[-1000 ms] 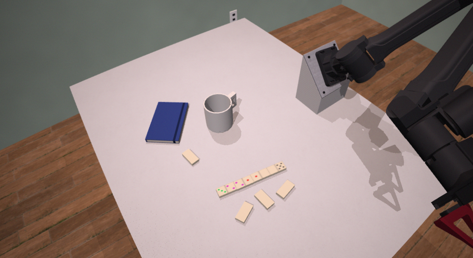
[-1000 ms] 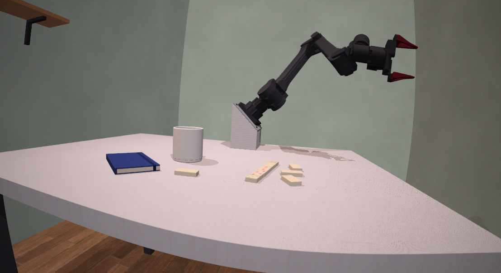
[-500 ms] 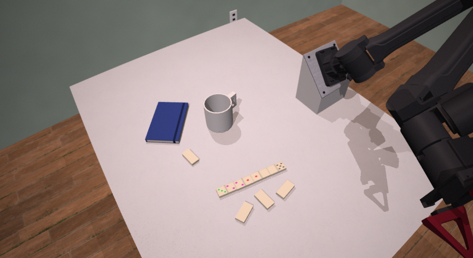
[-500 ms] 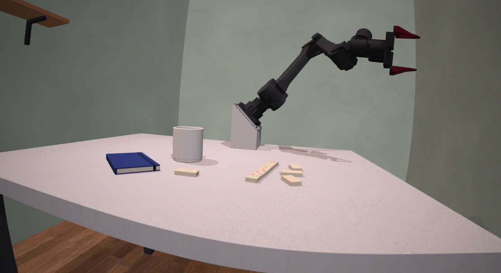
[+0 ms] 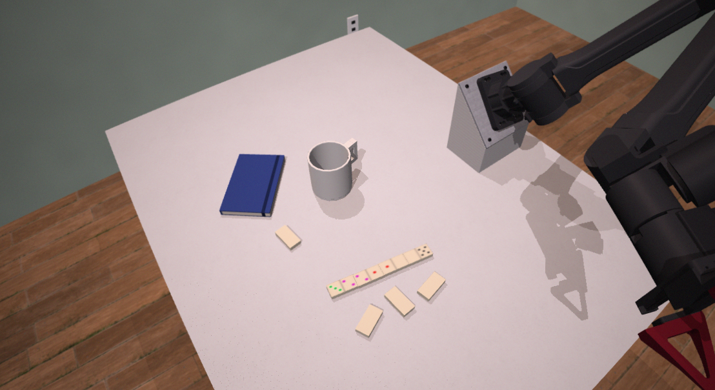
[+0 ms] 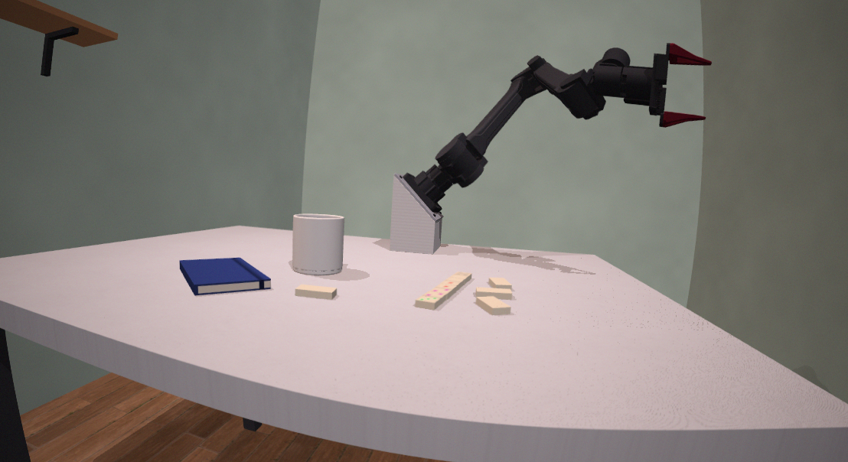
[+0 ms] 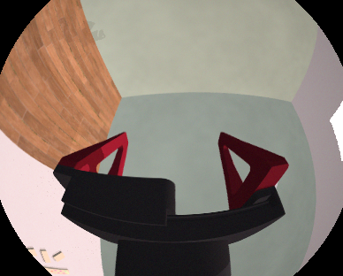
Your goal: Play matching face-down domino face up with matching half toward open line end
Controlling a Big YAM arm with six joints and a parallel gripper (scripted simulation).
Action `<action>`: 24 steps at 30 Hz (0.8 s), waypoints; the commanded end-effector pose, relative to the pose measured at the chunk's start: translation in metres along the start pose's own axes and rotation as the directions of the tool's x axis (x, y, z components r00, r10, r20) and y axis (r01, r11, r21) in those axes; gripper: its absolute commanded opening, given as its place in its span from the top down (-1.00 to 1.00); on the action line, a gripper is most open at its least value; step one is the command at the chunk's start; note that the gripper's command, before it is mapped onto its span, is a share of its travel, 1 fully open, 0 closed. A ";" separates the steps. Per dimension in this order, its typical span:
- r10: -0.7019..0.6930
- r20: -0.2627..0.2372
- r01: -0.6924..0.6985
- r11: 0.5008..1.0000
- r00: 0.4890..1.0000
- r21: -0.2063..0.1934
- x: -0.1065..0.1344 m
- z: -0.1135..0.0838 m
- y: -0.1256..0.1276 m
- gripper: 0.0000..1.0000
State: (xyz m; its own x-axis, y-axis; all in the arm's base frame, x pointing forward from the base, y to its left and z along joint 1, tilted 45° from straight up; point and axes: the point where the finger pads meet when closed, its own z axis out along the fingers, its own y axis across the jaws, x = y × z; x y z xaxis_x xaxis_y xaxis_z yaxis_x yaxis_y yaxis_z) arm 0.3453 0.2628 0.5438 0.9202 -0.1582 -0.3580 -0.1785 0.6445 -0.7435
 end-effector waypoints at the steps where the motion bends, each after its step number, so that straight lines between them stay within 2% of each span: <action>1: -0.005 0.016 0.004 1.000 1.000 0.027 -0.007 0.010 -0.020 -1.00; 4: -0.005 0.016 0.004 1.000 1.000 0.027 -0.007 0.010 -0.020 -1.00; 5: 0.008 -0.012 -0.008 1.000 1.000 0.011 0.002 0.001 -0.007 -1.00; 14: 0.116 -0.143 -0.106 0.992 0.983 0.071 0.036 0.004 -0.042 -1.00; 21: 0.116 -0.143 -0.106 0.992 0.983 0.071 0.036 0.004 -0.042 -1.00; 22: 0.105 -0.158 -0.098 0.994 0.982 0.050 0.041 -0.005 -0.025 -1.00; 24: 0.107 -0.155 -0.100 0.994 0.982 0.054 0.040 -0.003 -0.029 -1.00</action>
State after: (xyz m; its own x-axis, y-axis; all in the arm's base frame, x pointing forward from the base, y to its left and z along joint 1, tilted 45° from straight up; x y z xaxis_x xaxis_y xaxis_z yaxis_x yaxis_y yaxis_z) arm 0.3863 0.2384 0.5401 0.8252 -0.2042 -0.5267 -0.2606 0.6896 -0.6756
